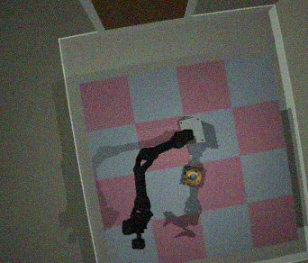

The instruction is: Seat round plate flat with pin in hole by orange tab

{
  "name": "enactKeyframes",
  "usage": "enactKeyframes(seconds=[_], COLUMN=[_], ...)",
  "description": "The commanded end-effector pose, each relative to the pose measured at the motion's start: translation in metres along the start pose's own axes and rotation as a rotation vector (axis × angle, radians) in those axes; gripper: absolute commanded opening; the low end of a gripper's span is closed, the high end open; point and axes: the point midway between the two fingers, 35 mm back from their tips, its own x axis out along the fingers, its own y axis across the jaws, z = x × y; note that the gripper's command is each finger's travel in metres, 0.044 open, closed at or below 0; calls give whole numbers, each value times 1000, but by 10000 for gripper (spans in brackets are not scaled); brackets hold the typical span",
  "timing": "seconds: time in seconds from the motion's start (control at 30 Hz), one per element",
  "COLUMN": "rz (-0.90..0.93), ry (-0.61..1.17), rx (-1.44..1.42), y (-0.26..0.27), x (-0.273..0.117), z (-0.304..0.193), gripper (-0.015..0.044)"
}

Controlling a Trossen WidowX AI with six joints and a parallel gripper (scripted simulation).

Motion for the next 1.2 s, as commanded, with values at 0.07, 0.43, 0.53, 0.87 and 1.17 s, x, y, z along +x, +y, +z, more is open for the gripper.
enactKeyframes(seconds=[0.07,0.43,0.53,0.87,1.17], rz=[-55,-225,-258,-366,-366], ry=[155,701,821,1164,1164], rx=[-121,-698,-871,-1589,-1589], y=[-9,-74,-96,-176,-177], x=[-7,-94,-125,-236,-237], z=[-58,-234,-261,-283,-282], gripper=[321,33,0,0,0])
